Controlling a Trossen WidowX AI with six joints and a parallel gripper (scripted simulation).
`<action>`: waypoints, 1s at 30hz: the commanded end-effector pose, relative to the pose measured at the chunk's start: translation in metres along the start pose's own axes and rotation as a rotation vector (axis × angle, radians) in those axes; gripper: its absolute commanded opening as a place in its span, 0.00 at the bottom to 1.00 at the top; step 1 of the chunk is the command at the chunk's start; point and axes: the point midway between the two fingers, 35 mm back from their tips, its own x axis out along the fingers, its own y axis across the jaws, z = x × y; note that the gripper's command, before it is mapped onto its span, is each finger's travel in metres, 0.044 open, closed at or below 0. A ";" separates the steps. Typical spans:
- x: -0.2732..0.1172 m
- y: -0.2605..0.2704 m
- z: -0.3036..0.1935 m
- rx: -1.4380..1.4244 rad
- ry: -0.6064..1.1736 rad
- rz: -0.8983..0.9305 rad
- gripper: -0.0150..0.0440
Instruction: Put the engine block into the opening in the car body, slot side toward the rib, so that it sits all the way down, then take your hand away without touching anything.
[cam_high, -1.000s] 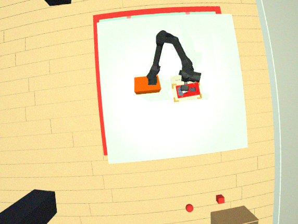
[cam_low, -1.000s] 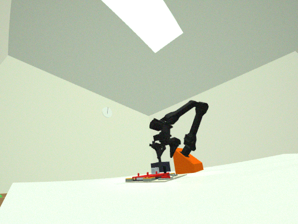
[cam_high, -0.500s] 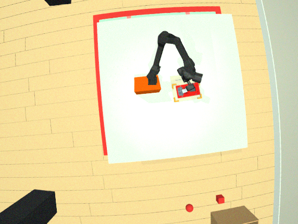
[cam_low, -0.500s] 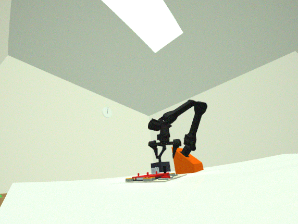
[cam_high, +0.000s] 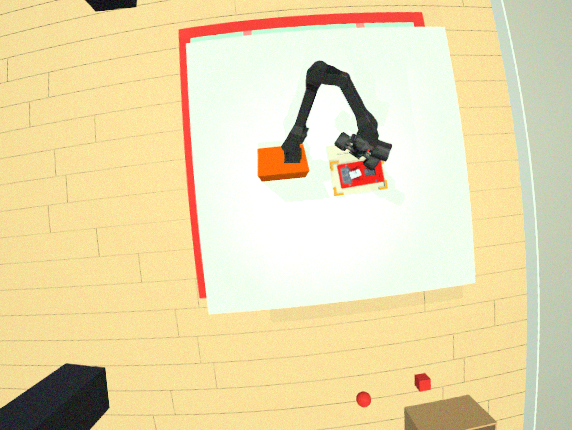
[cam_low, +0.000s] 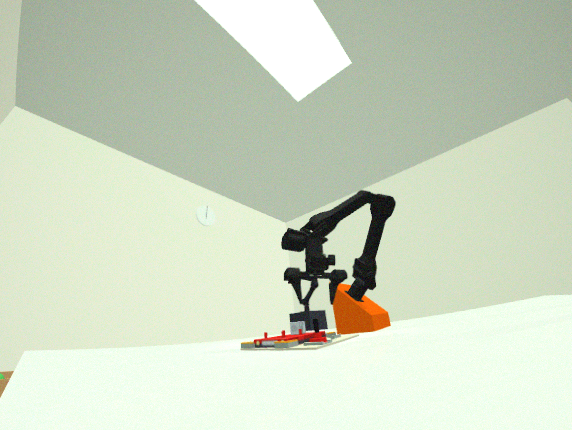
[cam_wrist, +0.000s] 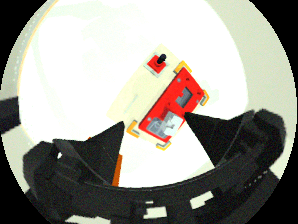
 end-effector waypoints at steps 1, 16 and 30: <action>0.000 -0.001 -0.001 -0.114 0.009 0.014 1.00; -0.001 -0.001 0.001 -0.630 0.009 0.073 1.00; -0.002 -0.001 0.002 -0.991 -0.012 0.117 1.00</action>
